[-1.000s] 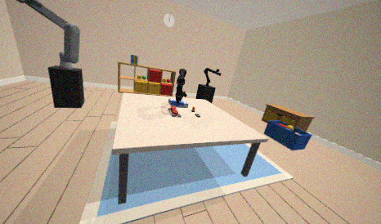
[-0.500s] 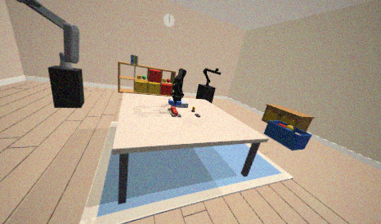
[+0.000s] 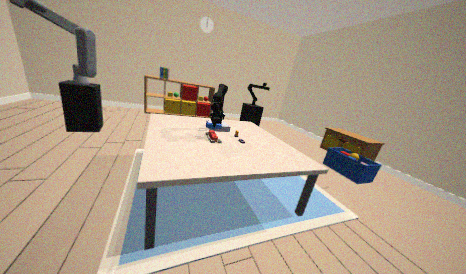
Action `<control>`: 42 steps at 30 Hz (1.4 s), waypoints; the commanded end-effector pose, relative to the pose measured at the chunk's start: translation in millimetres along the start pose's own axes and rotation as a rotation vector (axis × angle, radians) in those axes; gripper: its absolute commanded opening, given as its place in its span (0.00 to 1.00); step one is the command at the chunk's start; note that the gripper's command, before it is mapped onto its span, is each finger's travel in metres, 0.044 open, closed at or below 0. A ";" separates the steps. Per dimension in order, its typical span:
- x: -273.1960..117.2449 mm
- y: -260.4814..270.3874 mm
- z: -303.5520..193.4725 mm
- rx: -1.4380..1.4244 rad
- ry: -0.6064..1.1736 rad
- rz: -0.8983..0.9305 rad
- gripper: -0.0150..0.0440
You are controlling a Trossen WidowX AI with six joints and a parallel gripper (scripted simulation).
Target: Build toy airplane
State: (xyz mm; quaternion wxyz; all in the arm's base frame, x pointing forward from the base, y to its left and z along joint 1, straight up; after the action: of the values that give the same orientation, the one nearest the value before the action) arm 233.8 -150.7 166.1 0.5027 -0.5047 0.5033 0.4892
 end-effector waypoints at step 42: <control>38.0 0.0 -0.9 0.000 0.001 -0.001 0.35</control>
State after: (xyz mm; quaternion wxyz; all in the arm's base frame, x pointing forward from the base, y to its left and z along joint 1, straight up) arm 234.2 -152.1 127.7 0.5026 -0.5050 0.5032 0.4890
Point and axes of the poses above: the point midway between the two fingers, 35 mm back from their tips, its own x axis out along the fingers, its own y axis across the jaws, z = x × y, the point moved 8 cm from there along -x, back along the fingers, and after that the axes turned 9 degrees about -x, right-handed, at the moved point
